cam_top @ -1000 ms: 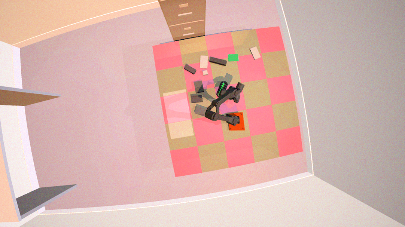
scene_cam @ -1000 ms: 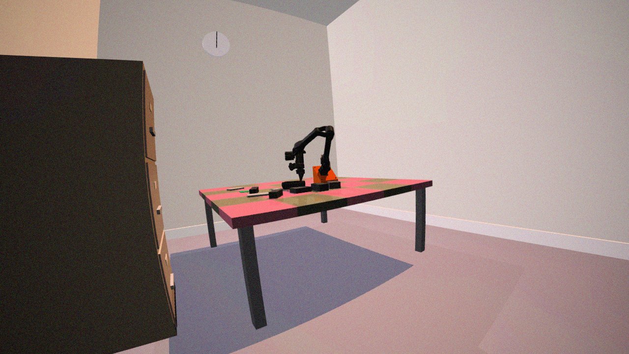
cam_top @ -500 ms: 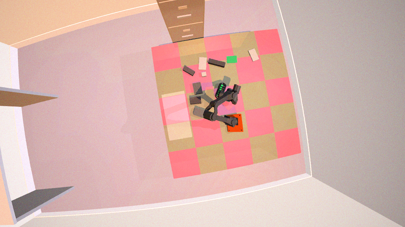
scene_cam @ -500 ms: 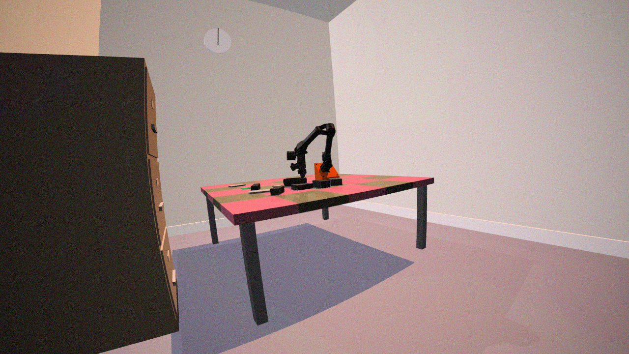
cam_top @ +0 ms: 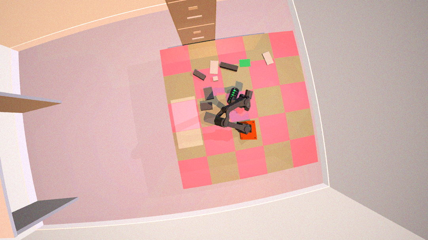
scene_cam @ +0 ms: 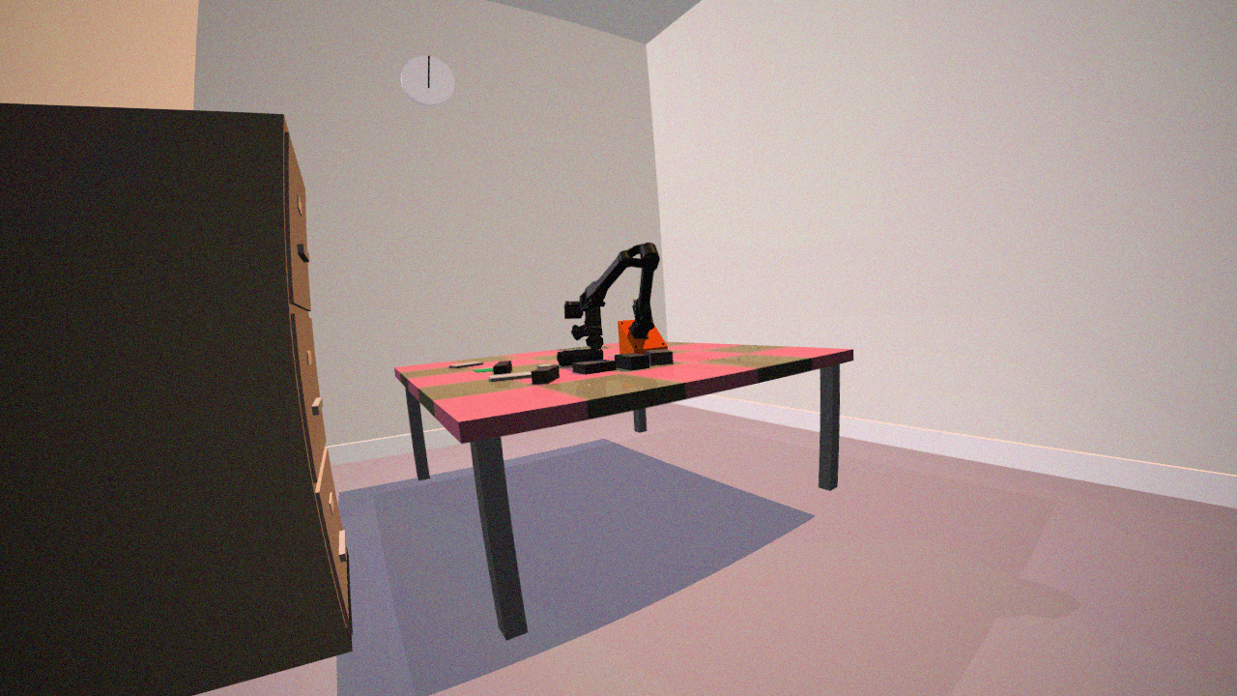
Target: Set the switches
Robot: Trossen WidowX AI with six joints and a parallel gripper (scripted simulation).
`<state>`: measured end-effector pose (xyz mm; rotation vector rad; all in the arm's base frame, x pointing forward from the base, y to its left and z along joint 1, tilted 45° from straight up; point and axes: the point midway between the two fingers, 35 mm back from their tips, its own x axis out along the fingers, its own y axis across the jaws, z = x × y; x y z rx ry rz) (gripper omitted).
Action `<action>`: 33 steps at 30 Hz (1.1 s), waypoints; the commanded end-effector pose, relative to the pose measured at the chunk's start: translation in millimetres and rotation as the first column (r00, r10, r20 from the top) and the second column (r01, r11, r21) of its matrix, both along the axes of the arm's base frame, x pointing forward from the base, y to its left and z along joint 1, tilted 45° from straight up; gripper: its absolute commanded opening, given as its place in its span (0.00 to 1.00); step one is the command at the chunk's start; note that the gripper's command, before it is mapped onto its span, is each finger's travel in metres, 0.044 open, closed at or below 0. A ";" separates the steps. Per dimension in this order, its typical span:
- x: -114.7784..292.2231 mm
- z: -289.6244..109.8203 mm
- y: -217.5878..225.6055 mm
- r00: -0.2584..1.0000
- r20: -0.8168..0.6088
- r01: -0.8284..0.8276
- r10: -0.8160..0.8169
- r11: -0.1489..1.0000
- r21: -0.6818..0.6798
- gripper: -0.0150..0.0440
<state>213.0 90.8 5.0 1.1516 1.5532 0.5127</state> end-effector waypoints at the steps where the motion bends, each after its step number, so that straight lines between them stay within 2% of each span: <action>1: 0.8 1.0 1.4 1.000 0.000 0.003 -0.003 1.000 0.004 0.25; 33: 5.6 8.8 9.7 1.000 0.000 0.003 -0.003 1.000 0.004 0.25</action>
